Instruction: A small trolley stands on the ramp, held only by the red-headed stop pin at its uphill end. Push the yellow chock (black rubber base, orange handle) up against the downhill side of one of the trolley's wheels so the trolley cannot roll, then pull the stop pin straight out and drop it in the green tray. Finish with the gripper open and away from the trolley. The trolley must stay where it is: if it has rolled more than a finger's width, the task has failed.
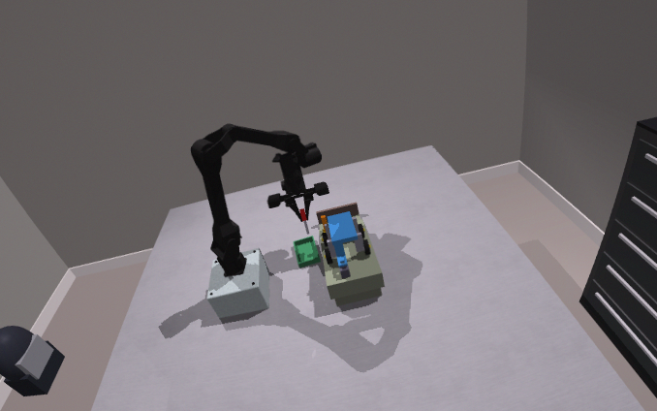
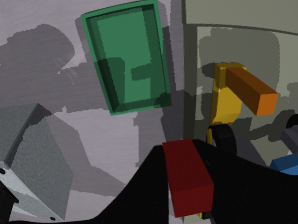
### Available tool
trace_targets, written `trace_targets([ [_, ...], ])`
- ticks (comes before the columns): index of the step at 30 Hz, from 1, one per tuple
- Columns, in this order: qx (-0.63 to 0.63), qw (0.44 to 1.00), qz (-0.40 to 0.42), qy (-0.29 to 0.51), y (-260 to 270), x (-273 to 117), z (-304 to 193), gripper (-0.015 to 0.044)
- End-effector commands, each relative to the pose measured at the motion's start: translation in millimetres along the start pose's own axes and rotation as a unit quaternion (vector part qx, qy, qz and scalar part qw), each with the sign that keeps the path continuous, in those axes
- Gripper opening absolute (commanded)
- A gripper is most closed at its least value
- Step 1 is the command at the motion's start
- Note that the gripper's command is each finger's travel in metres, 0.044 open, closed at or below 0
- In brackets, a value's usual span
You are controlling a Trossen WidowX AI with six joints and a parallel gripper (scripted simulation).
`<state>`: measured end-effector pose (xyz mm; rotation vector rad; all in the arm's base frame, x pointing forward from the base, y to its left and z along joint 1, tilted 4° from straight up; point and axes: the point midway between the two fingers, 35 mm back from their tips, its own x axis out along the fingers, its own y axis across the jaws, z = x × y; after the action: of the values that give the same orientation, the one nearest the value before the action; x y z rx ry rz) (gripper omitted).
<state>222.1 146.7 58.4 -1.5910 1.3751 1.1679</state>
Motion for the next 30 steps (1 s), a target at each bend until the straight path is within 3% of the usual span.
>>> trace_targets([
  [1,-0.053,0.999,-0.007,-0.012,-0.5,-1.0,1.2,0.0000],
  [15,-0.267,0.962,-0.039,-0.042,0.8,-0.7,-1.5,0.0000],
  [30,-0.473,0.876,-0.068,-0.066,1.0,0.1,-4.3,0.0000],
])
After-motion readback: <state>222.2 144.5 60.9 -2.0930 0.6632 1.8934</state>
